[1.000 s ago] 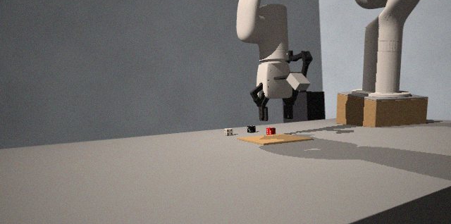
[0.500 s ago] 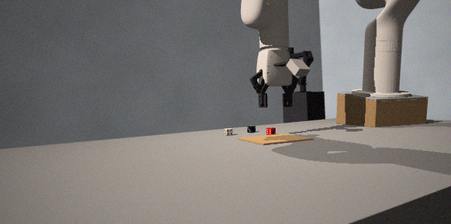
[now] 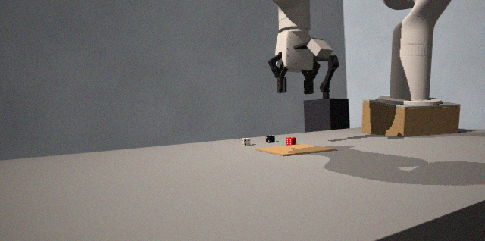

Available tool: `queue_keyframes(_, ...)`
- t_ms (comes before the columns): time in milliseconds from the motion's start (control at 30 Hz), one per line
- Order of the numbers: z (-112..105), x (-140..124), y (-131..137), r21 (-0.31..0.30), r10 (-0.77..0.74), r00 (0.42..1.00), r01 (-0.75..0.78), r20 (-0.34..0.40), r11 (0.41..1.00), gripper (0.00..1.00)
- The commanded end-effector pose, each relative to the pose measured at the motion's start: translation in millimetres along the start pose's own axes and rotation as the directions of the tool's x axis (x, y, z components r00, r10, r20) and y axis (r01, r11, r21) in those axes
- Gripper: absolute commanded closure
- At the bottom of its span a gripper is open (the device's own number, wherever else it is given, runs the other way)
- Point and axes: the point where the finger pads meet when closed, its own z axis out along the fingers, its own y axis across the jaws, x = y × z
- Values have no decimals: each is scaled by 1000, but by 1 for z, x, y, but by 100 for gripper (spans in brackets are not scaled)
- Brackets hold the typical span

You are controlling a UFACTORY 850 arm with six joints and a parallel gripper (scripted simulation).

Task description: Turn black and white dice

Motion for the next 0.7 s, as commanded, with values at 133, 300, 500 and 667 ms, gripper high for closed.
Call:
queue_keyframes(133,-12,1,2,41,3,1000,-3,13,999,0)
queue_keyframes(300,-12,1,2,41,3,1000,-3,13,999,0)
queue_keyframes(500,-9,-48,5,42,-22,1000,21,13,999,0)
queue_keyframes(667,-6,-98,2,42,-46,999,46,12,998,0)
